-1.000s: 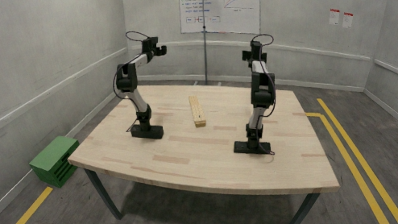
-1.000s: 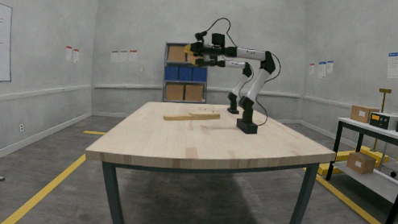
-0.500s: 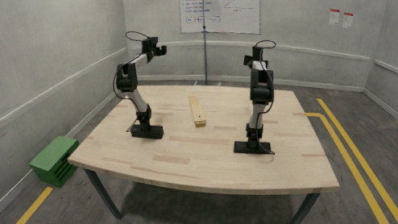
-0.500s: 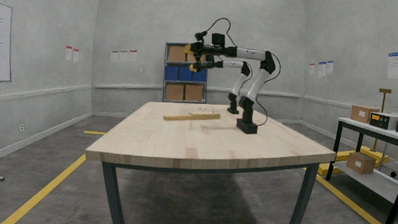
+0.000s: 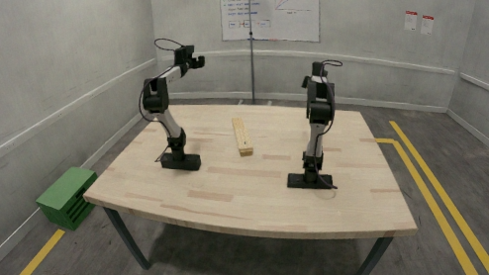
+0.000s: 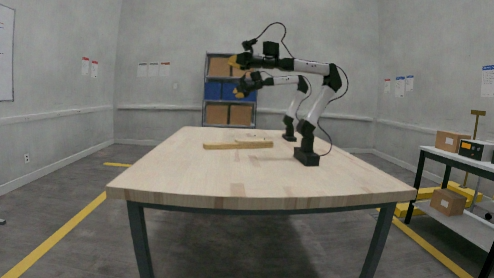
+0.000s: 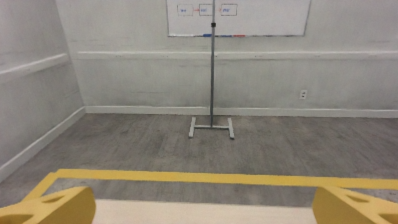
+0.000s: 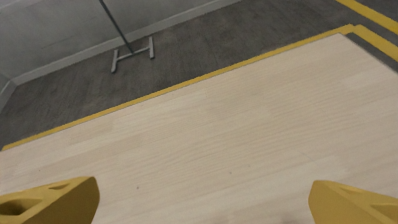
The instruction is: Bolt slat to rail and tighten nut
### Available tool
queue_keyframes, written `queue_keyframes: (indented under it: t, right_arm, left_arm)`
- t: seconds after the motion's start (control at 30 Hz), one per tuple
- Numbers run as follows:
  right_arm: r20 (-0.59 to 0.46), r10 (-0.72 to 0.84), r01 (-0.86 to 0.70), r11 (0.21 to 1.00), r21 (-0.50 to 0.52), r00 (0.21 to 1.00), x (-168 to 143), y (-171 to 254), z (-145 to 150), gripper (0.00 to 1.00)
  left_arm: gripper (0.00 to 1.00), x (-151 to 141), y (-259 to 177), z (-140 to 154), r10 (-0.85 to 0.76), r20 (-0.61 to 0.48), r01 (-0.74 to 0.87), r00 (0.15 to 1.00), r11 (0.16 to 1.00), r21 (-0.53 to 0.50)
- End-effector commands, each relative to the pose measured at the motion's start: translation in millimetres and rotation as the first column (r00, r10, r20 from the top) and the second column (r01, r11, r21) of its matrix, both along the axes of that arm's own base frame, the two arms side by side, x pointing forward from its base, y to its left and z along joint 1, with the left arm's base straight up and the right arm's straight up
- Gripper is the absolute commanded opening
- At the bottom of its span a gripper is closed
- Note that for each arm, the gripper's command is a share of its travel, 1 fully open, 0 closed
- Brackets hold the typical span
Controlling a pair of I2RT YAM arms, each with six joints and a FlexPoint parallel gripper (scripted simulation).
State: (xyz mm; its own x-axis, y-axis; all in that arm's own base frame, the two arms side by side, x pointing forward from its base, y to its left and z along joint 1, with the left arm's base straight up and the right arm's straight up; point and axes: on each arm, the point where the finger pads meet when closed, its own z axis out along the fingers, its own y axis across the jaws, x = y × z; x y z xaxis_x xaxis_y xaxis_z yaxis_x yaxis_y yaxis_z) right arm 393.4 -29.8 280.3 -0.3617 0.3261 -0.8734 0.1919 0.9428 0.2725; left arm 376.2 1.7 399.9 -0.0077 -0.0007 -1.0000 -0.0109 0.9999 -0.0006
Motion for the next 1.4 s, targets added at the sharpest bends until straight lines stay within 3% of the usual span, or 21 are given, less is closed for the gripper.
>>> queue_keyframes:
  t: [0.0, 0.63, 1.0, 1.37]
  right_arm:
    - [-0.108, -0.045, 0.052, 0.997, 0.062, 0.993, -6, -8, -34, 1.0]
    - [-0.397, -0.175, 0.278, 0.936, 0.216, 0.901, -31, -25, -112, 1.0]
    - [-0.55, -0.236, 0.429, 0.867, 0.253, 0.801, -53, -33, -150, 1.0]
    - [-0.723, -0.293, 0.623, 0.745, 0.238, 0.626, -88, -39, -191, 1.0]
  left_arm:
    - [1.0, -2, -2, 7, -0.011, 0.02, 0.011, 1.0, 1.0, 0.001]
    - [1.0, -2, -2, 7, -0.011, 0.02, 0.011, 1.0, 1.0, 0.001]
    - [1.0, -2, -2, 7, -0.011, 0.02, 0.011, 1.0, 1.0, 0.001]
    - [1.0, -2, -2, 7, -0.011, 0.02, 0.011, 1.0, 1.0, 0.001]
